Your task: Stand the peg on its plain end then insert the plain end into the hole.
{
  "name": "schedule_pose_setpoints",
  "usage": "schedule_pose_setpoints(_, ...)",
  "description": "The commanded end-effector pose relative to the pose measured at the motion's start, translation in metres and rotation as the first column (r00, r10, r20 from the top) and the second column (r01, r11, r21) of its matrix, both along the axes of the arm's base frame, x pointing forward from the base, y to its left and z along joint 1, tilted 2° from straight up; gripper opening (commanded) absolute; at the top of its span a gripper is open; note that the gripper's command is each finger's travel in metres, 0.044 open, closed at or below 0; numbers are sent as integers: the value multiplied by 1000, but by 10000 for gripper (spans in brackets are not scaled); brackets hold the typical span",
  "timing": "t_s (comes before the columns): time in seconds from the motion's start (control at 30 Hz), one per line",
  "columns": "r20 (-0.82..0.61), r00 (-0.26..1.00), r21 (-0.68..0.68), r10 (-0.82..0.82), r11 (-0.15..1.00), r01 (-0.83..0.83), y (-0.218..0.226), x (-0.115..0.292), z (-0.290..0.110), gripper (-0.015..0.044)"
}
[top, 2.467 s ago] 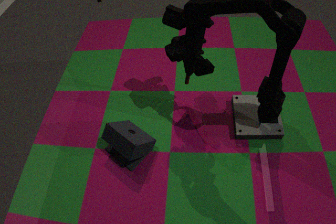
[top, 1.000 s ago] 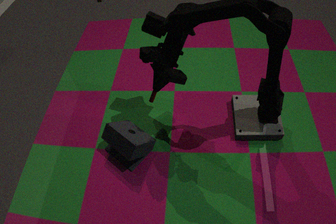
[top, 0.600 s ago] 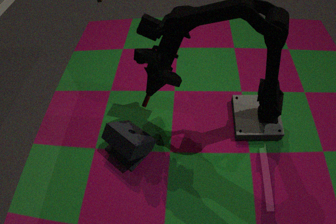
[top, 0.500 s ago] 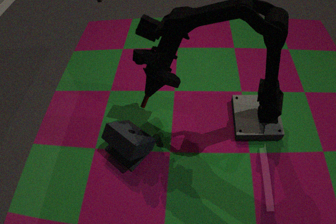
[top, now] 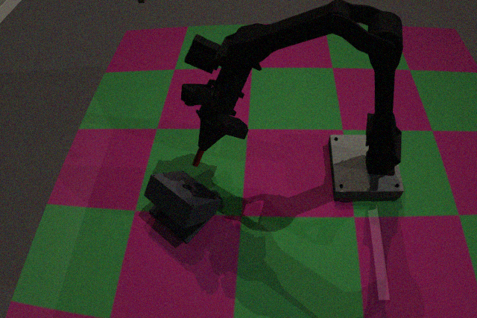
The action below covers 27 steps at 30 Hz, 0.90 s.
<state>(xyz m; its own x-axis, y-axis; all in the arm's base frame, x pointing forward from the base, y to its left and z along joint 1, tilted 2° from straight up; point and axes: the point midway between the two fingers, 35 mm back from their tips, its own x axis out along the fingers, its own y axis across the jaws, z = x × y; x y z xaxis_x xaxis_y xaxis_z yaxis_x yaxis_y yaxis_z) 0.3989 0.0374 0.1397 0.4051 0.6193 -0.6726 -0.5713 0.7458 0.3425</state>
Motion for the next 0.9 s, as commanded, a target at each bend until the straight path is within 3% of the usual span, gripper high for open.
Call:
schedule_pose_setpoints(0.0,-10,1000,8,0,1000,0,8,3,-9,0)
schedule_pose_setpoints(0.87,1,1000,11,11,1000,-11,27,15,-26,0)
